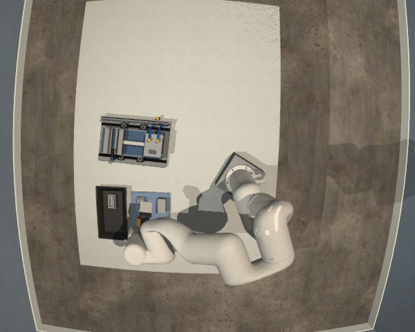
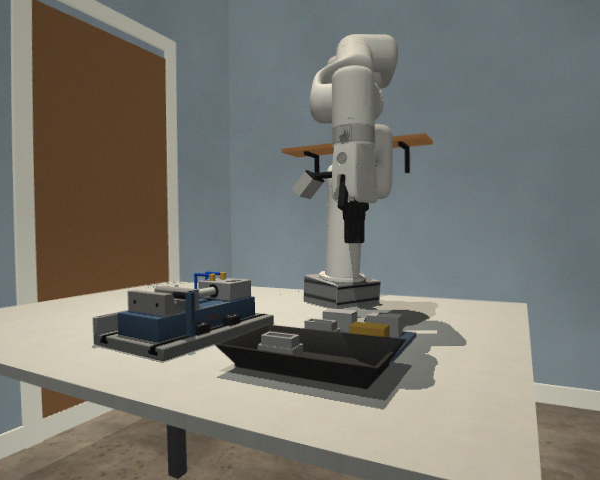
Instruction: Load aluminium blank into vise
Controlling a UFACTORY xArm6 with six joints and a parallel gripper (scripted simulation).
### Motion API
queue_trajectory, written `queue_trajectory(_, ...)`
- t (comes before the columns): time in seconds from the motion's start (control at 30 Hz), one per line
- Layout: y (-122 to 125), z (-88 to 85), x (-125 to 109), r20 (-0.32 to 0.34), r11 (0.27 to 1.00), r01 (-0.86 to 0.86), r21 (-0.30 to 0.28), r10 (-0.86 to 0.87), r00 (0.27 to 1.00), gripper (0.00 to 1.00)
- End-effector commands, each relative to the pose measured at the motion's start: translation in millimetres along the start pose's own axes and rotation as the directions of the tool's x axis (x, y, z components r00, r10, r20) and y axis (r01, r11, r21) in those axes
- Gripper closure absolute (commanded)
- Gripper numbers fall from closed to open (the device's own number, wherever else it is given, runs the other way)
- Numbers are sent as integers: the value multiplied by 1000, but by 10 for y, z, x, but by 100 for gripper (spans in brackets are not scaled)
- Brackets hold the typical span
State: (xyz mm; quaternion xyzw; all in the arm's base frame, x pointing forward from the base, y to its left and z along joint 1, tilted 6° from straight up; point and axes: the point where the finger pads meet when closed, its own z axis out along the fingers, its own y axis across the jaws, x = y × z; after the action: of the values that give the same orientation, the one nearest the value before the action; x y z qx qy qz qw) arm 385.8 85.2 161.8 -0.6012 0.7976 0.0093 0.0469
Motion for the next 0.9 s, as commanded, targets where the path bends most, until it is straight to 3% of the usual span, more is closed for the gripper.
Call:
queue_trajectory(0.0, -11, -14, -6, 2, 1000, 0, 4, 0, 1000, 100)
queue_trajectory(0.87, -12, 35, -7, 2, 1000, 0, 4, 0, 1000, 100)
